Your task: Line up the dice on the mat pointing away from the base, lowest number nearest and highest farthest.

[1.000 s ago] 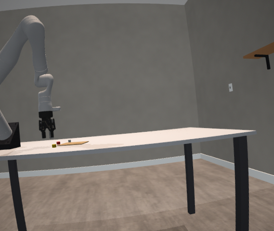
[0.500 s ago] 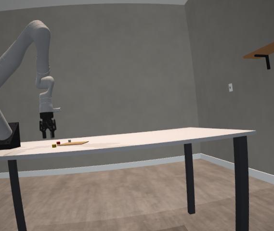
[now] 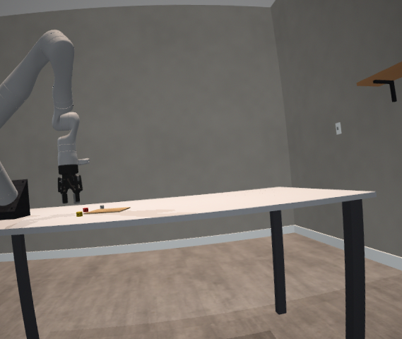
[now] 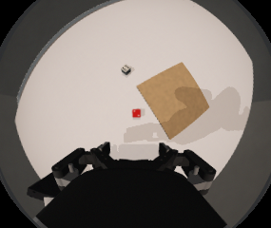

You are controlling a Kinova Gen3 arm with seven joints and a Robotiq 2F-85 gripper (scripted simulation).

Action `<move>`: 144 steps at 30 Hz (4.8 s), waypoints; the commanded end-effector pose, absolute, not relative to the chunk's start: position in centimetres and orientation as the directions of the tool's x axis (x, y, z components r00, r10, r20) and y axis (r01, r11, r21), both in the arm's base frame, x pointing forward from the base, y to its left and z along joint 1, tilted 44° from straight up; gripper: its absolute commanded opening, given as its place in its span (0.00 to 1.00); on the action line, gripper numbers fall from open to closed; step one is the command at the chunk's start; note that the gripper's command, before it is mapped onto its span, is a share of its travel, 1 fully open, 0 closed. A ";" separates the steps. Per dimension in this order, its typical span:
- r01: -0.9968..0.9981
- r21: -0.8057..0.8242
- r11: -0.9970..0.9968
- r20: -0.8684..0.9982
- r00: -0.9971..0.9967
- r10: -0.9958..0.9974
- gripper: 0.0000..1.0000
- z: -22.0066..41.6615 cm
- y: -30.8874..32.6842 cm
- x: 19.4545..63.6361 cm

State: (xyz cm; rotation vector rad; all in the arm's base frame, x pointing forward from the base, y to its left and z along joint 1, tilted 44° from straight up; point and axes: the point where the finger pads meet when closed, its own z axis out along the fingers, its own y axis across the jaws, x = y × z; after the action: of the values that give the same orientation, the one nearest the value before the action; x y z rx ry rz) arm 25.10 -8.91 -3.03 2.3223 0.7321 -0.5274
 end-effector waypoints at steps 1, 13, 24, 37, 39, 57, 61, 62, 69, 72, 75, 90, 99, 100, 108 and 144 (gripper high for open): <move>0.620 0.453 -0.641 -0.531 0.765 0.365 1.00 -3.0 -8.9 25.1; 0.620 0.453 -0.641 -0.531 0.765 0.365 1.00 -3.0 -8.9 25.1; 0.620 0.453 -0.641 -0.531 0.765 0.365 1.00 -3.1 -8.8 25.2; 0.620 0.453 -0.641 -0.531 0.765 0.365 1.00 -7.1 -5.5 29.0; 0.620 0.453 -0.641 -0.531 0.765 0.365 1.00 -7.8 -4.9 29.7; 0.620 0.453 -0.641 -0.531 0.765 0.365 1.00 -9.3 -3.7 31.1; 0.620 0.453 -0.641 -0.531 0.765 0.365 1.00 -9.3 -3.7 31.1; 0.620 0.453 -0.641 -0.531 0.765 0.365 1.00 -9.3 -3.7 31.1; 0.620 0.453 -0.641 -0.531 0.765 0.365 1.00 -9.3 -3.7 31.1; 0.620 0.453 -0.641 -0.531 0.765 0.365 1.00 -9.3 -3.7 31.1; 0.620 0.453 -0.641 -0.531 0.765 0.365 1.00 -9.3 -3.7 31.1; 0.620 0.453 -0.641 -0.531 0.765 0.365 1.00 -9.3 -3.7 31.1; 0.620 0.453 -0.641 -0.531 0.765 0.365 1.00 -7.2 -1.7 31.6; 0.620 0.453 -0.641 -0.531 0.765 0.365 1.00 -6.6 -1.1 31.7; 0.620 0.453 -0.641 -0.531 0.765 0.365 1.00 -2.4 2.8 32.8; 0.649 0.433 -0.626 -0.549 0.740 0.388 1.00 1.1 0.2 31.6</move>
State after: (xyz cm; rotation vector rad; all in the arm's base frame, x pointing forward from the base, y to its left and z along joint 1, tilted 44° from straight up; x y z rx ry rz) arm 31.52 0.10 1.01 2.3102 0.7776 -0.5474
